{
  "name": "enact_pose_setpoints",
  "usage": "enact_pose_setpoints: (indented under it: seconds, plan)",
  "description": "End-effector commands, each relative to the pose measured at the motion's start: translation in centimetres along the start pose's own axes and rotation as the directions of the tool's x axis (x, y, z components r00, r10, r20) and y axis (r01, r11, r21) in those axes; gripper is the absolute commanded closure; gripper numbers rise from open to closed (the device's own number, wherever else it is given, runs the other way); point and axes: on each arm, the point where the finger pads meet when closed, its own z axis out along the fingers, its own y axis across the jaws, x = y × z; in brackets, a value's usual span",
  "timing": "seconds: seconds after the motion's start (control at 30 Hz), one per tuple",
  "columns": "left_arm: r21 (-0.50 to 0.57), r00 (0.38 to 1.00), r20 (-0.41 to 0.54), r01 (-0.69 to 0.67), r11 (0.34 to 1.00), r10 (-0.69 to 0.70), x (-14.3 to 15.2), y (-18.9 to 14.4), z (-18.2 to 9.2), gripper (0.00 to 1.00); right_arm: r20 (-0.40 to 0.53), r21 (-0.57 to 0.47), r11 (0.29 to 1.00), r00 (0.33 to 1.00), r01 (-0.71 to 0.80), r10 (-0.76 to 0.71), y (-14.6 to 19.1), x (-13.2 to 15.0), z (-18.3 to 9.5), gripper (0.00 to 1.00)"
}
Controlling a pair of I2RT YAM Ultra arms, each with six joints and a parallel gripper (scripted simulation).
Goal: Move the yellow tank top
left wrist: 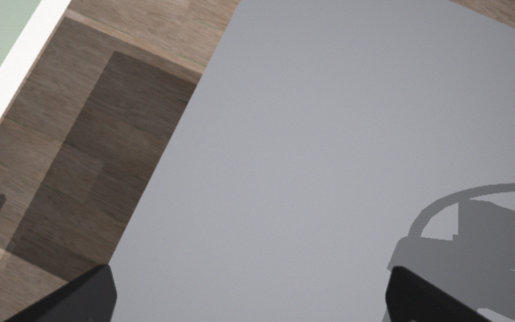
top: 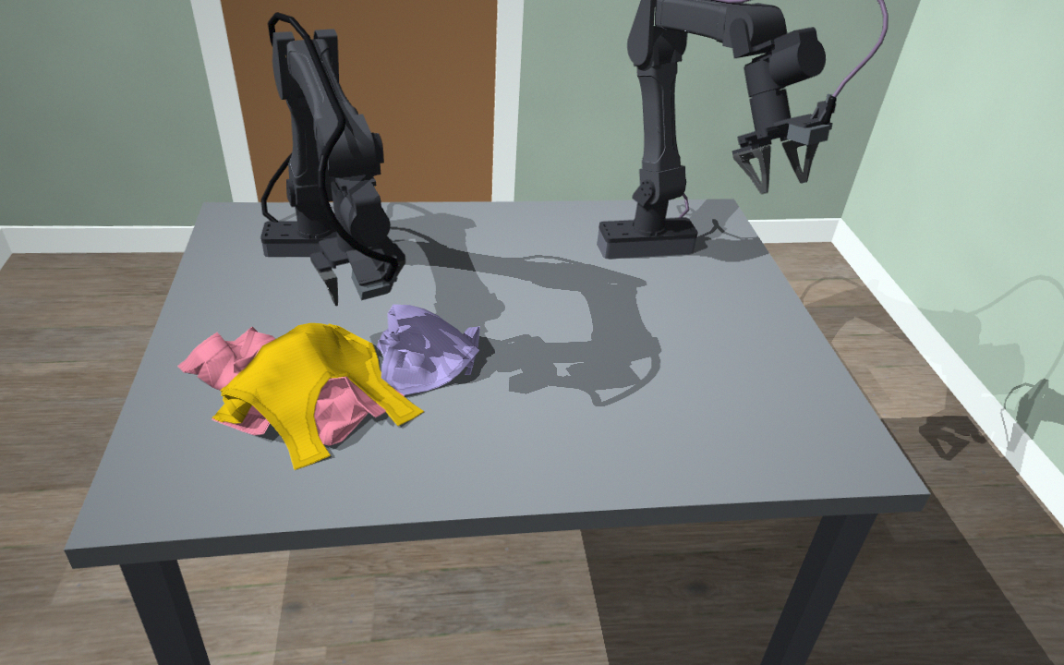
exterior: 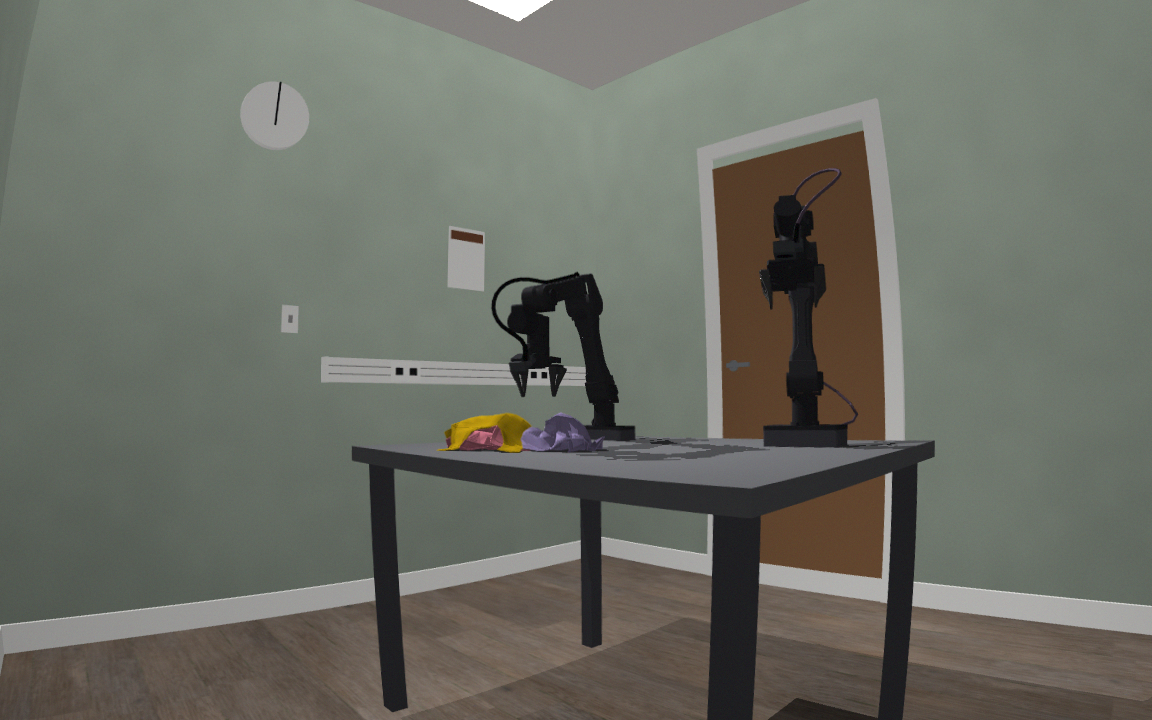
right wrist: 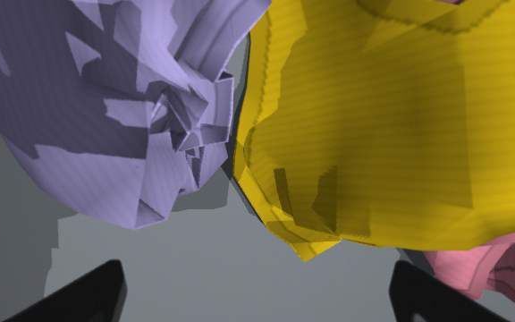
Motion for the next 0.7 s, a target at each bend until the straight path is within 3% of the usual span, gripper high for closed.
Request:
enact_pose_setpoints:
  seconds: [0.0, 0.2, 0.27, 0.3, 0.67]
  plan:
    - [0.000, 0.997, 0.078, -0.011, 1.000, 0.011, -1.7, -0.1, -2.0, 0.08, -0.003, 0.006, 1.000, 1.000, 0.003, -0.003, -0.4, -0.4, -0.1, 0.08]
    - [0.000, 0.997, 0.078, -0.011, 1.000, 0.011, -1.7, -0.1, -2.0, 0.08, -0.023, 0.004, 1.000, 1.000, 0.003, -0.002, -0.4, -0.1, 0.5, 0.08]
    - [0.000, 0.997, 0.078, -0.011, 1.000, 0.011, -1.7, -0.1, -2.0, 0.08, 0.040, 0.011, 1.000, 0.999, 0.002, -0.002, -0.4, -0.3, -1.5, 0.08]
    - [0.000, 0.997, 0.078, -0.011, 1.000, 0.011, -1.7, -0.1, -2.0, 0.08, 0.020, 0.013, 0.999, 0.999, -0.046, 0.046, -0.8, 0.9, -0.9, 0.40]
    - [0.000, 0.997, 0.078, -0.011, 1.000, 0.011, -1.7, -0.1, -2.0, 0.08, 0.100, -0.029, 0.902, 0.897, -0.430, 0.431, -2.6, 4.7, 3.1, 0.40]
